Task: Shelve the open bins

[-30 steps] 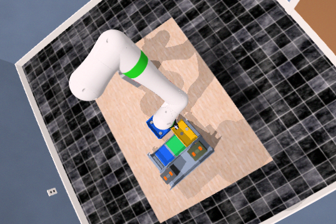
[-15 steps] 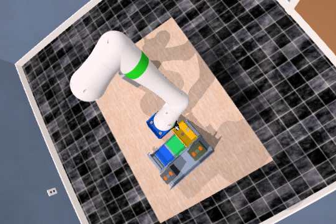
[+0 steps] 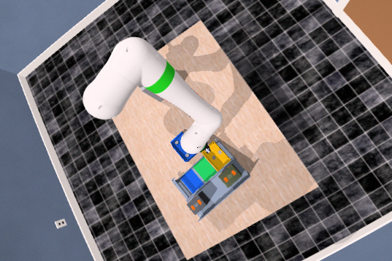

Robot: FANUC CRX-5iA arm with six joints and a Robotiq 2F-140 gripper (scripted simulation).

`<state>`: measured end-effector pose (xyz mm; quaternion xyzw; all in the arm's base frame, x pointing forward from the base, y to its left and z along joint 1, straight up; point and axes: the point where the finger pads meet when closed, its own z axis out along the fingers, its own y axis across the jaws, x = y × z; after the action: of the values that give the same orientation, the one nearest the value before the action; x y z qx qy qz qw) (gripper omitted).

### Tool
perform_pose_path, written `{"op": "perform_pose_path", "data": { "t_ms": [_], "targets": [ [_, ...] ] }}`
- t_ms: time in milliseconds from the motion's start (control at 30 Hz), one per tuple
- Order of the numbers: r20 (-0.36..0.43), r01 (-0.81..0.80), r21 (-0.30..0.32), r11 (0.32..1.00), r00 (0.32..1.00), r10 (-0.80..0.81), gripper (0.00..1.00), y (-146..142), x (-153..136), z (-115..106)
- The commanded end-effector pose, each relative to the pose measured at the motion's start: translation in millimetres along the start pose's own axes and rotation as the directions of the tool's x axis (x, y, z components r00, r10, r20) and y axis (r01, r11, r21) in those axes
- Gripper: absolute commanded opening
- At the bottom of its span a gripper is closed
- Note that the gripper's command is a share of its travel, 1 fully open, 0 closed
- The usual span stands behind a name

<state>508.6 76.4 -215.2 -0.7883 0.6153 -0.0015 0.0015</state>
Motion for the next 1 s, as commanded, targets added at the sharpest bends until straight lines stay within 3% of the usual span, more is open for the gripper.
{"op": "perform_pose_path", "data": {
  "t_ms": [0,967],
  "targets": [
    [0.0,0.0,0.0,1.0,1.0,0.0,0.0,-3,0,0],
    [0.0,0.0,0.0,1.0,1.0,0.0,0.0,-21,0,0]
  ]
}}
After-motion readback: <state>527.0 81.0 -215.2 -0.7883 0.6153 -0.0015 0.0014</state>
